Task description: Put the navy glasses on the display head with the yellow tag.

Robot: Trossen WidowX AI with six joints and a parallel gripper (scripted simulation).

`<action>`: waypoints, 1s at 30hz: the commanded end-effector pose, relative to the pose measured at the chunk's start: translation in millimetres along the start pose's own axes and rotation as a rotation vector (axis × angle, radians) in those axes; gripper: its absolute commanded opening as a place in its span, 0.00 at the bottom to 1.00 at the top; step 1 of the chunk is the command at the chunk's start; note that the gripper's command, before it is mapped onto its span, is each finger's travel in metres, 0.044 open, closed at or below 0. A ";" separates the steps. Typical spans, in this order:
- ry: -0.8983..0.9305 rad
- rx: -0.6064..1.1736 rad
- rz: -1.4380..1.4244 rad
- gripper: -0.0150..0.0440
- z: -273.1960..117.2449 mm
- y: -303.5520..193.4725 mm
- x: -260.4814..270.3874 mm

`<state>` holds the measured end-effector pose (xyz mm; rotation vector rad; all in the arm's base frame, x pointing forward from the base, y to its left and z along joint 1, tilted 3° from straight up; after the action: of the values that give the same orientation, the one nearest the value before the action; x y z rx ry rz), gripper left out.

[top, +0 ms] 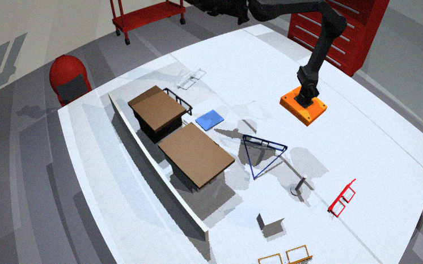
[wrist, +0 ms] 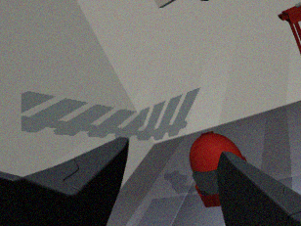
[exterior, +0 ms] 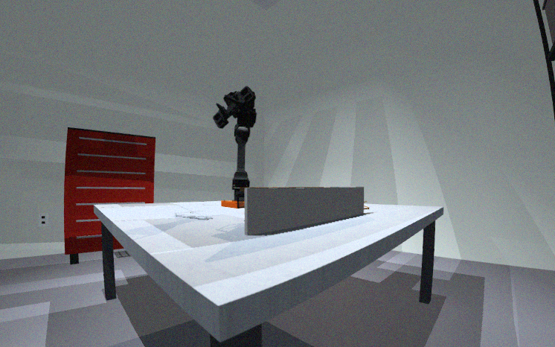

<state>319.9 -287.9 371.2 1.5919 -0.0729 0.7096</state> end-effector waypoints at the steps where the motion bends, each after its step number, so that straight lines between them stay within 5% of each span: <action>1: 0.084 0.247 -0.035 0.59 -24.1 -68.3 24.1; 17: 0.173 1.075 -0.234 0.59 -193.9 -243.4 37.0; 30: -0.092 1.638 -0.576 0.59 -359.4 -281.3 -41.2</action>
<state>319.4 39.7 116.1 2.8128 1.0199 0.4056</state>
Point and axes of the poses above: the point midway between the two fingers, 35 mm back from their tips, its own z axis out along the fingers, its own x axis across the jaws, y = z × x, the point moved 1 cm from there along -z, back along the fingers, and after that the axes turned 7 degrees about -z, right-handed, at the moved point
